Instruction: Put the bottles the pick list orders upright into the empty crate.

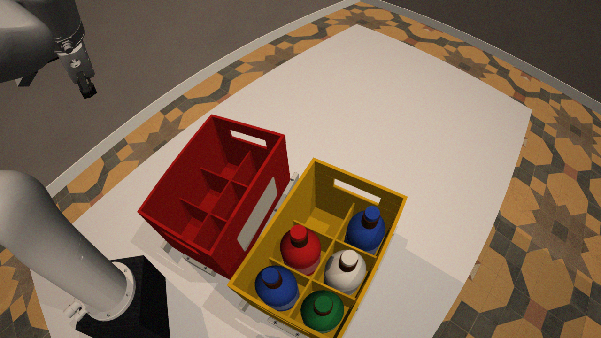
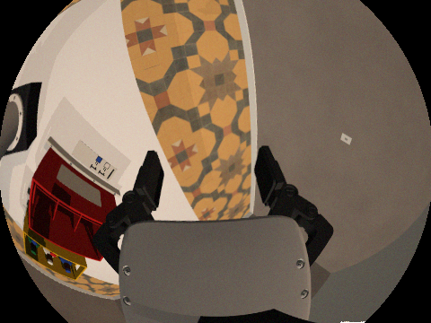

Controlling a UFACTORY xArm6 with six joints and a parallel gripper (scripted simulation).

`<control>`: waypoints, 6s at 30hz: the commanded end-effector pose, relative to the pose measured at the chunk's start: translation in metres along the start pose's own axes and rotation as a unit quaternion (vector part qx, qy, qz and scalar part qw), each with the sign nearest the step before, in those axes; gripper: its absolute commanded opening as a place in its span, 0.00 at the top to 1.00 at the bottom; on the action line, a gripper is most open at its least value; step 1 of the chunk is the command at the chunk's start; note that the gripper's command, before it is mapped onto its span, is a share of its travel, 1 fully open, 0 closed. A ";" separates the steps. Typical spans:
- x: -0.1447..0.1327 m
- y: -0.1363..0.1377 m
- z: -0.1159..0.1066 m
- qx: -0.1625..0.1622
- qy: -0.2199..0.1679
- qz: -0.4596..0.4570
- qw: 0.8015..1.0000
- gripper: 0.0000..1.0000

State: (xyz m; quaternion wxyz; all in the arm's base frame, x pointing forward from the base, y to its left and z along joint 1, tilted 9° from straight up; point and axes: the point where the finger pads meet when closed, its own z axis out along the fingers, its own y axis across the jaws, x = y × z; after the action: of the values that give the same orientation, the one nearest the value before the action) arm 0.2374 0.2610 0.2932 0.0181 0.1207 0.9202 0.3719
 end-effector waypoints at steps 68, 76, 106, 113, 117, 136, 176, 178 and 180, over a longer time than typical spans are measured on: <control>-0.010 0.029 -0.027 0.075 -0.047 0.501 0.861 0.35; -0.016 0.030 -0.028 0.085 -0.071 0.604 0.789 0.35; -0.034 0.032 -0.029 0.071 -0.168 0.856 0.483 0.35; -0.040 0.033 -0.029 0.055 -0.193 0.898 0.391 0.35; -0.042 0.033 -0.029 0.044 -0.206 0.918 0.337 0.35; -0.057 0.035 -0.031 -0.016 -0.251 0.961 0.115 0.35; -0.078 0.037 -0.033 -0.134 -0.278 0.931 -0.197 0.35; -0.078 0.037 -0.033 -0.134 -0.278 0.931 -0.197 0.35; -0.081 0.034 -0.032 -0.129 -0.280 0.934 -0.182 0.35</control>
State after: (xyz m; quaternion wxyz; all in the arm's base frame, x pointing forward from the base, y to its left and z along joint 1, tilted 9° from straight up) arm 0.3161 0.2456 0.3364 0.0761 -0.9337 0.3484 -0.0318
